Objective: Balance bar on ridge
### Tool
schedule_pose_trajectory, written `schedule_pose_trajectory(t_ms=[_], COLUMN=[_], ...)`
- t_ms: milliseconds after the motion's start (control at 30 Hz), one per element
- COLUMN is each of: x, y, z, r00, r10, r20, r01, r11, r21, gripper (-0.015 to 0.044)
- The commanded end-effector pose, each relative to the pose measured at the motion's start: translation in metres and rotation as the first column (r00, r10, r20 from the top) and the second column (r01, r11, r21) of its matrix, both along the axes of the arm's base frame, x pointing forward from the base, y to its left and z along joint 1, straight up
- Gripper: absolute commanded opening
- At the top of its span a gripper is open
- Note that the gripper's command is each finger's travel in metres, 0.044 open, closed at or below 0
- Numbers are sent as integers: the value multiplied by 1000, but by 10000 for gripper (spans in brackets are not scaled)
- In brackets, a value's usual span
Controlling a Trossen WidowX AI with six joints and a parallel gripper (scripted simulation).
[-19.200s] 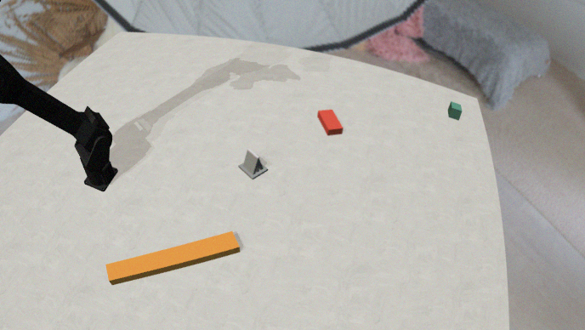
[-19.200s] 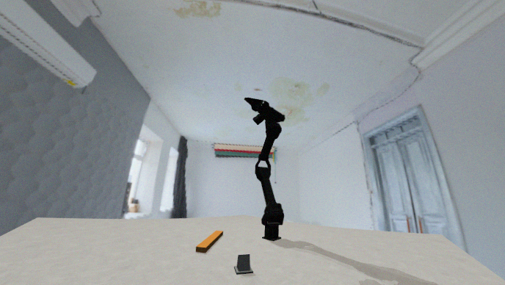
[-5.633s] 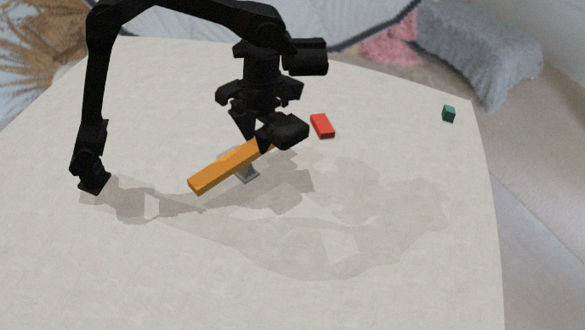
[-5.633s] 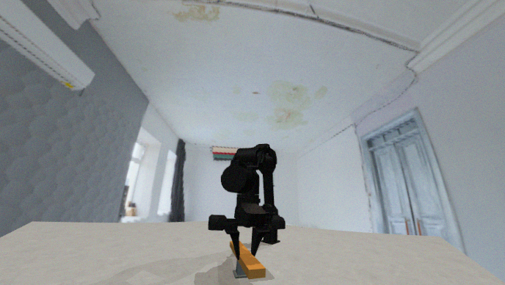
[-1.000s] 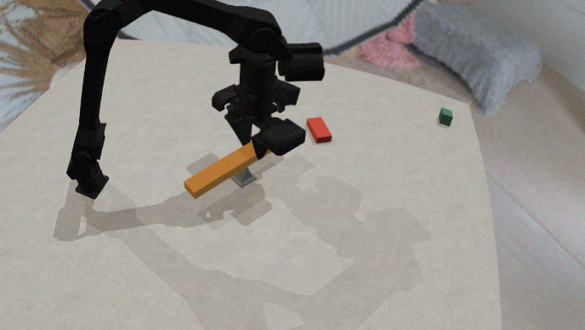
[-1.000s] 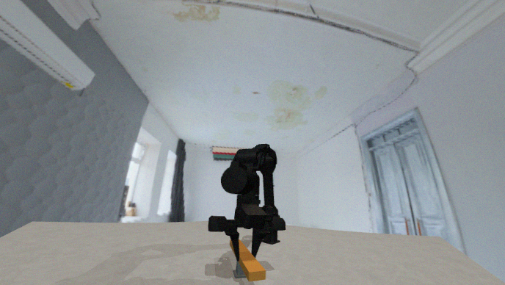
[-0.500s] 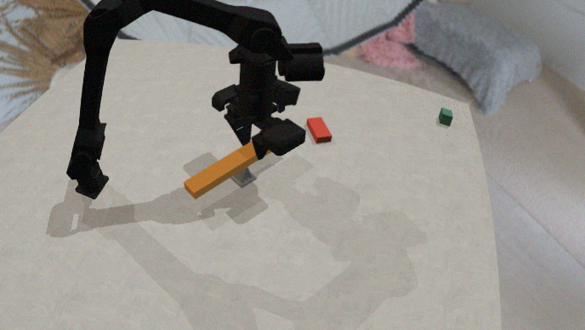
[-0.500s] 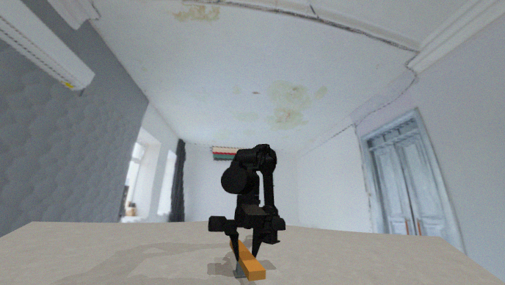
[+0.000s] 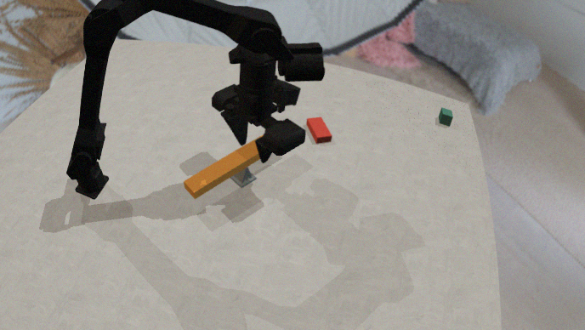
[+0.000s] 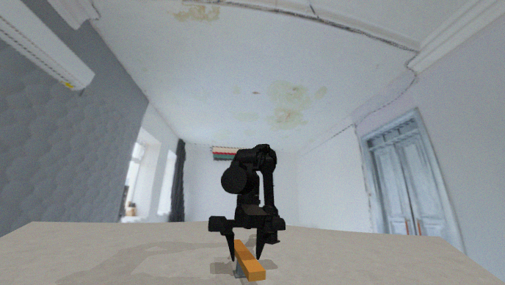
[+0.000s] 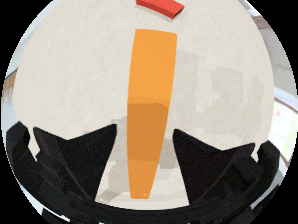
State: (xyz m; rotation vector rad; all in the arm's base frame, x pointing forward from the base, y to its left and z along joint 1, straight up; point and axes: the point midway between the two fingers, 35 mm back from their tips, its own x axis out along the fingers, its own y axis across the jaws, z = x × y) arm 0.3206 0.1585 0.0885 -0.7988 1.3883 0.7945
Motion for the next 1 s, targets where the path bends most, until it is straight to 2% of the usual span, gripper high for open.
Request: schedule_pose_trajectory(t_ms=[0,100,233,500,967], x=[0,0,1,-2,-3], y=[0,0,0,-1,-1], z=[0,0,8,98,100], r00=[1000,1000,1000,1000,1000], r10=[0,0,0,0,0], r20=[0,0,1,0,0], r01=[0,0,0,0,0], r11=[1000,1000,1000,1000,1000], r21=[-1,-1,-1,0,0], gripper=[369,440,440,440,440])
